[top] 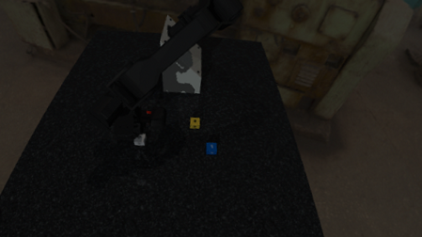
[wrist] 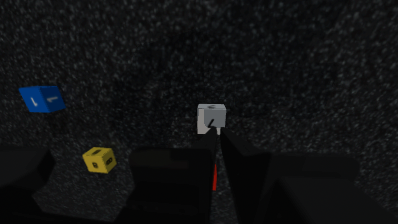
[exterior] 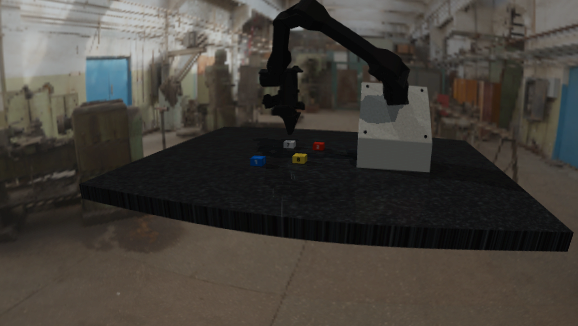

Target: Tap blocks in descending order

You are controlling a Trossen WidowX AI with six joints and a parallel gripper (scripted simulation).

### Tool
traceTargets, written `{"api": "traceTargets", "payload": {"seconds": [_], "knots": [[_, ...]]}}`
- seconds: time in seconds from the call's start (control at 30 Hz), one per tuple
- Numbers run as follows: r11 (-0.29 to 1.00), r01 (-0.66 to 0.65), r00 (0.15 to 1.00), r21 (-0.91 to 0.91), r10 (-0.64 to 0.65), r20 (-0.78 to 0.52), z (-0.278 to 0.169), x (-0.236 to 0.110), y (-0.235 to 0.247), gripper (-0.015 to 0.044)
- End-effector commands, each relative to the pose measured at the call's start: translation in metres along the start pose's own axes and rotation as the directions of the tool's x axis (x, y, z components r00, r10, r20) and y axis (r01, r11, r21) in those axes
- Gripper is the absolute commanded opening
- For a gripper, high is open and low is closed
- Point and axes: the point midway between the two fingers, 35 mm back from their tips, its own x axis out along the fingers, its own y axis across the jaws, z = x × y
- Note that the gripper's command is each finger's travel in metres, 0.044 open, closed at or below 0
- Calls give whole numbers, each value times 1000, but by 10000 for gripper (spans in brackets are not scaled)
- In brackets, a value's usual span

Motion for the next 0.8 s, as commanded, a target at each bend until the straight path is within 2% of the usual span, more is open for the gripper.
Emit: {"api": "traceTargets", "payload": {"seconds": [0.0,0.77], "knots": [[1000,-3,1000,7,3,19,3,-4,-1,20],[1000,-4,1000,8,4,19,3,26,0,20]]}}
